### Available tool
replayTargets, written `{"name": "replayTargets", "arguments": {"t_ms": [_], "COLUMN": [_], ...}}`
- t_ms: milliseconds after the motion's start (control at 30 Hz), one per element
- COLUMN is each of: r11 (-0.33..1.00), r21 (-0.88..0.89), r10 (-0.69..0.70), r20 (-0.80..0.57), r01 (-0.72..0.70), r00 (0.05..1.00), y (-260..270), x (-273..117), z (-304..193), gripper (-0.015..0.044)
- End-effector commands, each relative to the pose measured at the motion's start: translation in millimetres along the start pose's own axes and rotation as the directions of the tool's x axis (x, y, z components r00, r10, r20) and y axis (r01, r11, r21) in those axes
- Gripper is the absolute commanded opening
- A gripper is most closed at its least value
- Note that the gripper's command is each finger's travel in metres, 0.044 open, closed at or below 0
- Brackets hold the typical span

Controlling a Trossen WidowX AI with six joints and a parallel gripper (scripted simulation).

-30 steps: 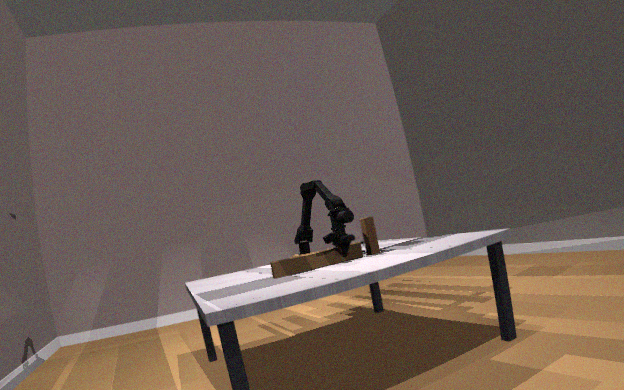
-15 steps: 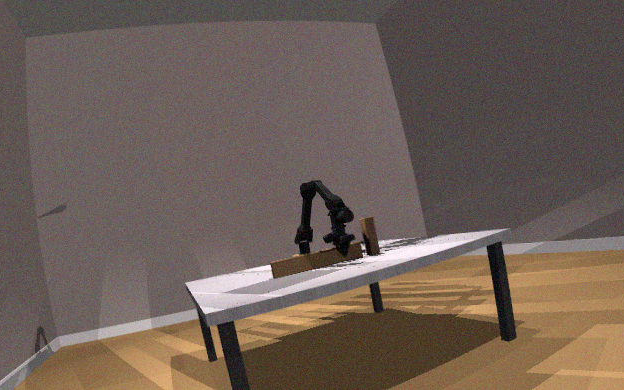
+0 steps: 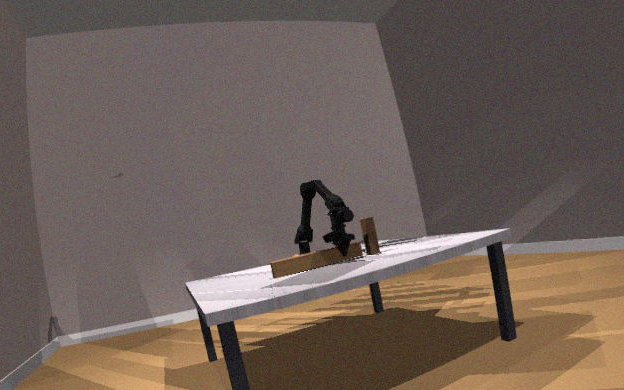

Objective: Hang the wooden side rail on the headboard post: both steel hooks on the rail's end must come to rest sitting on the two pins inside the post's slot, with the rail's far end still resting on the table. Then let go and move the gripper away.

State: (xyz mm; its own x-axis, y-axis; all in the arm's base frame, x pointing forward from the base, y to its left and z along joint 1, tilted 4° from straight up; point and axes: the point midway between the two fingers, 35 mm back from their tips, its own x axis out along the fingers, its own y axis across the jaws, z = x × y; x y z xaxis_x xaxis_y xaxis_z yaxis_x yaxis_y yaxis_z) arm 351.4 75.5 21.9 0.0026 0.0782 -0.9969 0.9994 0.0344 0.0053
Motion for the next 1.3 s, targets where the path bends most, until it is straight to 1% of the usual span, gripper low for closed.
{"name": "replayTargets", "arguments": {"t_ms": [0,1267], "r11": [1.000,1.000], "r21": [0.008,0.008], "r10": [0.018,0.018], "r20": [0.002,0.002], "r01": [-0.018,-0.018], "r00": [1.000,1.000], "y": [2.6,2.5], "x": [-7.3,-13.7], "z": [0.0,0.0], "gripper": [0.0000,0.0000]}}
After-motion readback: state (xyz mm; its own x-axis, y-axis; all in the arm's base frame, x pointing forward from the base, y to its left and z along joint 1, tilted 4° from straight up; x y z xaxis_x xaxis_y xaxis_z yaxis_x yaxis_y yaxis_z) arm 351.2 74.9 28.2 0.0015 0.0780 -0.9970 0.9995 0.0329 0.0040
